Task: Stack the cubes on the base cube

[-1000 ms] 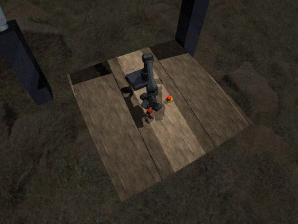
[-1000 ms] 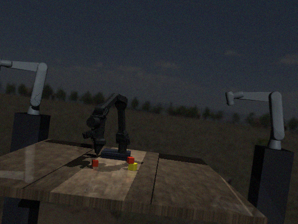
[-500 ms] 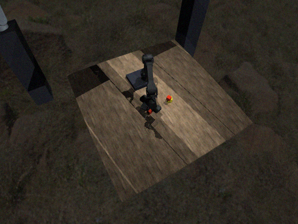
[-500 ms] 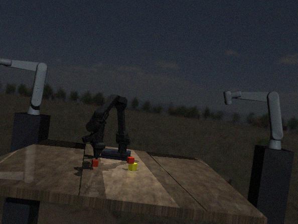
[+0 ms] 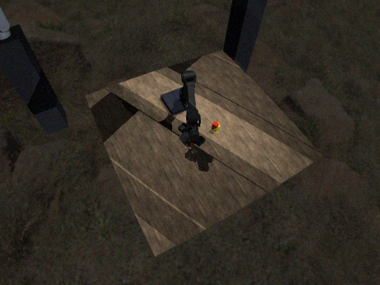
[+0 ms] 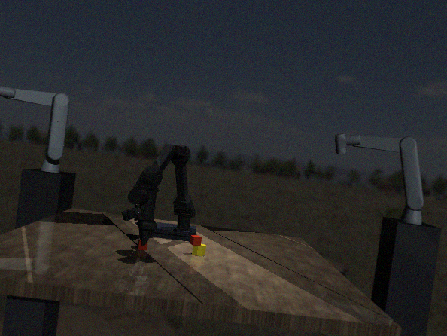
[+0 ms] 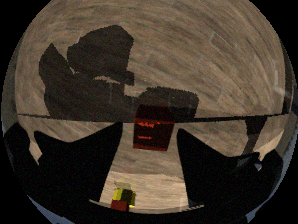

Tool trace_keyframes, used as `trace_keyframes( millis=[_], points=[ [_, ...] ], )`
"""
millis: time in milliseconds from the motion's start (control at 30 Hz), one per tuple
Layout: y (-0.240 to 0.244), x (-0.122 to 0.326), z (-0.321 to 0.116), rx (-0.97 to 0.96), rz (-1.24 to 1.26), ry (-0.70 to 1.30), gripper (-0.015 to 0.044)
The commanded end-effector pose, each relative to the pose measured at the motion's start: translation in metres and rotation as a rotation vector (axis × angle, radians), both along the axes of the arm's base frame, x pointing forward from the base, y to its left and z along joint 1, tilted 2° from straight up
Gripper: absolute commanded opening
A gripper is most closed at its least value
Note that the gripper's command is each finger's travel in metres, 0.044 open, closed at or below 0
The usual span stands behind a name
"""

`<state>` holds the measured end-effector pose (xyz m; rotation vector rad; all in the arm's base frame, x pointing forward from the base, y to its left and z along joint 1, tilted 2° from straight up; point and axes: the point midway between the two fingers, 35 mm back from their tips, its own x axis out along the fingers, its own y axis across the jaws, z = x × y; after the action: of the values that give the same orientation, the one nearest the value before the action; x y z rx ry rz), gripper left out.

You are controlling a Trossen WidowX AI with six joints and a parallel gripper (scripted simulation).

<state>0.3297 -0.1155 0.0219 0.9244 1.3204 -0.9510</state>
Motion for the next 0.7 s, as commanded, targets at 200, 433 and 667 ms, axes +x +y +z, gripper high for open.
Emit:
trace_keyframes(
  millis=[200,433,667],
  points=[
    [0.0,-0.002,-0.006,-0.001,0.003,0.008,0.0107],
    [0.0,0.0,0.001,-0.001,0.003,0.008,0.0105],
    [0.0,0.002,0.023,-0.001,0.003,0.008,0.0105]
  ],
)
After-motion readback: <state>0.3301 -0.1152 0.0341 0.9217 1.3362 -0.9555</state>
